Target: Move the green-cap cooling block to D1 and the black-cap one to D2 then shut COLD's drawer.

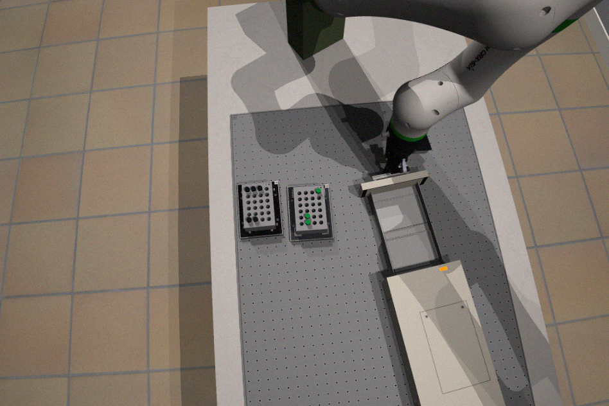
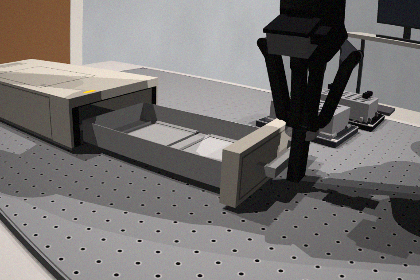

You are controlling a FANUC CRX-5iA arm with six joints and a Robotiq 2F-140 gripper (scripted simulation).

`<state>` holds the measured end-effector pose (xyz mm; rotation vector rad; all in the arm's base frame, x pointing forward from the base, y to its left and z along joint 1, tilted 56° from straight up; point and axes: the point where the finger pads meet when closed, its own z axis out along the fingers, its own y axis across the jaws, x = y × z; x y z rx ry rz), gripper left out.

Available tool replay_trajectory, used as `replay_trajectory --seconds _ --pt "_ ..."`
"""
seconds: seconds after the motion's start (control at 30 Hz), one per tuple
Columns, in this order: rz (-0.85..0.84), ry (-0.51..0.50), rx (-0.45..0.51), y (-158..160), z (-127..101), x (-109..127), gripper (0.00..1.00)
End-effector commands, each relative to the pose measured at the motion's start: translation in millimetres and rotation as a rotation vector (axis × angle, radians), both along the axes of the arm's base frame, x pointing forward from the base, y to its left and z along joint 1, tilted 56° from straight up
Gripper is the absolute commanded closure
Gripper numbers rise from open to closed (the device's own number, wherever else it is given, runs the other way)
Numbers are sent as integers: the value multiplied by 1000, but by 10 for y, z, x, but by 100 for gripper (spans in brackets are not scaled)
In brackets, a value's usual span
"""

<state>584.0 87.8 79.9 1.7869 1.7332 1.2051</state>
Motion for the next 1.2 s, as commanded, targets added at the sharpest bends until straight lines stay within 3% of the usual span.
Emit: replay_trajectory --seconds 0.0,1.17 --pt "0 -1 1 -9 34 25 90" --pt "0 -1 1 -79 344 277 90"
